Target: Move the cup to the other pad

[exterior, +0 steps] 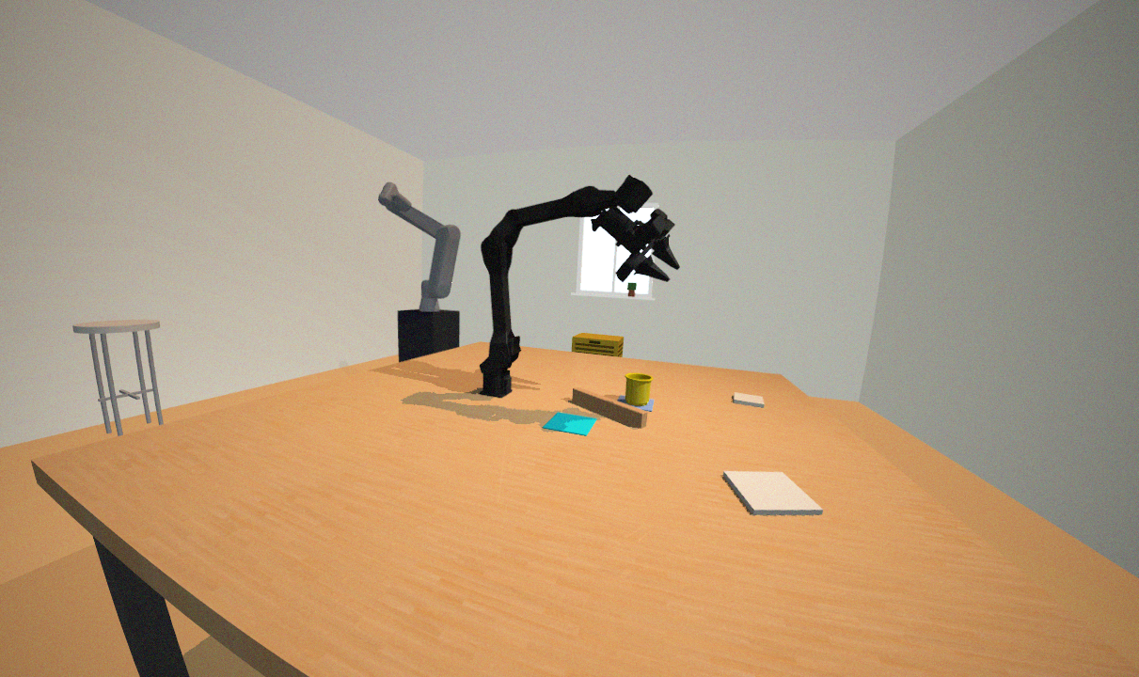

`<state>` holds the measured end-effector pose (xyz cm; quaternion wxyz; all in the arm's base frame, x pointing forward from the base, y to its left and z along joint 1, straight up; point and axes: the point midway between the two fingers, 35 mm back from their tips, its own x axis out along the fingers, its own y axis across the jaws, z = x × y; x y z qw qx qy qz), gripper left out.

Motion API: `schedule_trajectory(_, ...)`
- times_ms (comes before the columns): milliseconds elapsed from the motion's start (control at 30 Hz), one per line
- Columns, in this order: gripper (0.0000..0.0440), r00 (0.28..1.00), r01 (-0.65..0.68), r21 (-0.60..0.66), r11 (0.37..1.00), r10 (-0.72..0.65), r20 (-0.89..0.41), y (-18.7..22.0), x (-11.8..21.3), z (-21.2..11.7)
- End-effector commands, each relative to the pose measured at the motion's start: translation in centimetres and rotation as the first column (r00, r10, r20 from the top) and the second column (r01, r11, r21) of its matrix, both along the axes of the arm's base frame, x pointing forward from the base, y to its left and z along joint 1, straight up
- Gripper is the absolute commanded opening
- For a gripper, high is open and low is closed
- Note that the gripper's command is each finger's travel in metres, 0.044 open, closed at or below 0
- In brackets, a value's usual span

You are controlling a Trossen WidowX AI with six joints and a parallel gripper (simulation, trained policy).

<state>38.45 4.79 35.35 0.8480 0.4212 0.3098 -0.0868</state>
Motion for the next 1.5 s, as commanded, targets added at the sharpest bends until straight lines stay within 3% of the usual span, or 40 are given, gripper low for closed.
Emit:
schedule_trajectory(0,0.0204,0.999,0.016,0.029,0.999,-0.015,-0.039,0.3,0.1,-0.3)
schedule_trajectory(733,0.0169,0.927,0.133,0.082,0.988,-0.095,-0.362,1.4,-0.1,-6.2)
schedule_trajectory(967,0.0138,0.877,0.158,0.053,0.986,-0.115,-0.466,1.6,-0.5,-8.7)
schedule_trajectory(1467,0.0161,0.731,0.181,-0.053,0.982,-0.171,-0.661,1.7,-2.1,-13.8)
